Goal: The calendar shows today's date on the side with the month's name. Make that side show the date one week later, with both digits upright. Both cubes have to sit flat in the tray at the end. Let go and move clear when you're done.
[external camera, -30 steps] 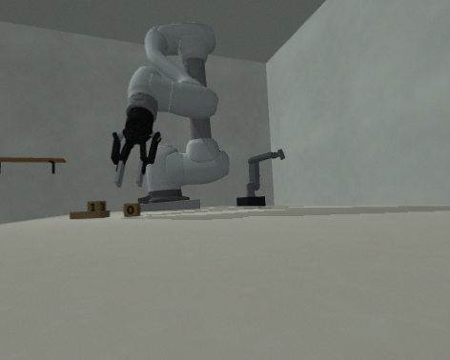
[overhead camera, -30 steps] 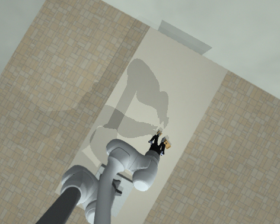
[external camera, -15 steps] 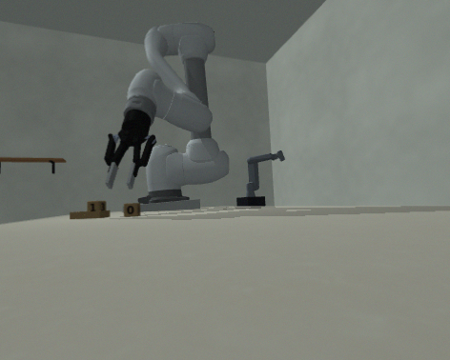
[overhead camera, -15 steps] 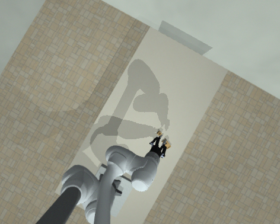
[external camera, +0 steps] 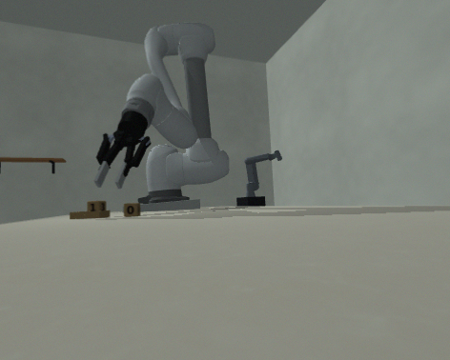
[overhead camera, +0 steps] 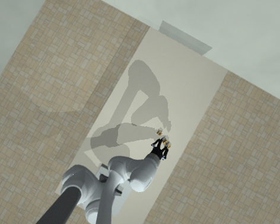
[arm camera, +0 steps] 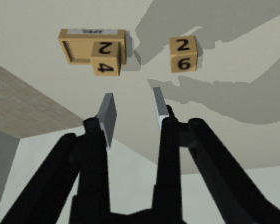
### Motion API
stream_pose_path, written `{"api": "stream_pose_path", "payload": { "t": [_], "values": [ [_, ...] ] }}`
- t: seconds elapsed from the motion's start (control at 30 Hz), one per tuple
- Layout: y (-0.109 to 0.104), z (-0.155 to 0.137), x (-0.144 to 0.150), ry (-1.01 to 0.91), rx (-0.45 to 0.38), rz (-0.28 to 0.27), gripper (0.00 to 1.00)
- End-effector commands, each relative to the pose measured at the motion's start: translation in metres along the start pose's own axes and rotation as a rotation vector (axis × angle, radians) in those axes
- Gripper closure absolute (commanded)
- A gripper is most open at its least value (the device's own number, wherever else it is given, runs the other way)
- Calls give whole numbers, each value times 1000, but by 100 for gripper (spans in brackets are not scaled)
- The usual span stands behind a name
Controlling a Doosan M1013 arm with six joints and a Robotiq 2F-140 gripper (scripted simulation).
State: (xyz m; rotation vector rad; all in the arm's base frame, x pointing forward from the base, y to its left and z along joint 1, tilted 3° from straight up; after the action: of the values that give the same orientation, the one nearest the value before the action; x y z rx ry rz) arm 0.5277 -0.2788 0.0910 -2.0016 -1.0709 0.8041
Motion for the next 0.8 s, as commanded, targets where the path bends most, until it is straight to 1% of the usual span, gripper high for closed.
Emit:
{"api": "stream_pose_path", "payload": {
  "t": [0.0,0.13,0.3,0.37,0.77],
  "values": [
    [0,-2,-3,5,-48,32,64],
    [0,-5,-4,6,-81,37,64],
    [0,-9,-1,8,-121,29,64],
    [0,-9,-1,8,-121,29,64],
    [-3,-12,18,9,-188,-33,64]
  ]
}}
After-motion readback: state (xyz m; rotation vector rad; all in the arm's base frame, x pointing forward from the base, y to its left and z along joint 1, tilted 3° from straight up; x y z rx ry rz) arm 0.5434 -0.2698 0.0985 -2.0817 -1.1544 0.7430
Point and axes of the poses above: the point where the finger pads meet when closed, its own y axis out along the fingers, its own x axis across the jaws, z = x × y, the point moved 2 cm from there along -y, back along the fingers, and after that the axes turned 2 degrees about -y, right-handed, at the moved point
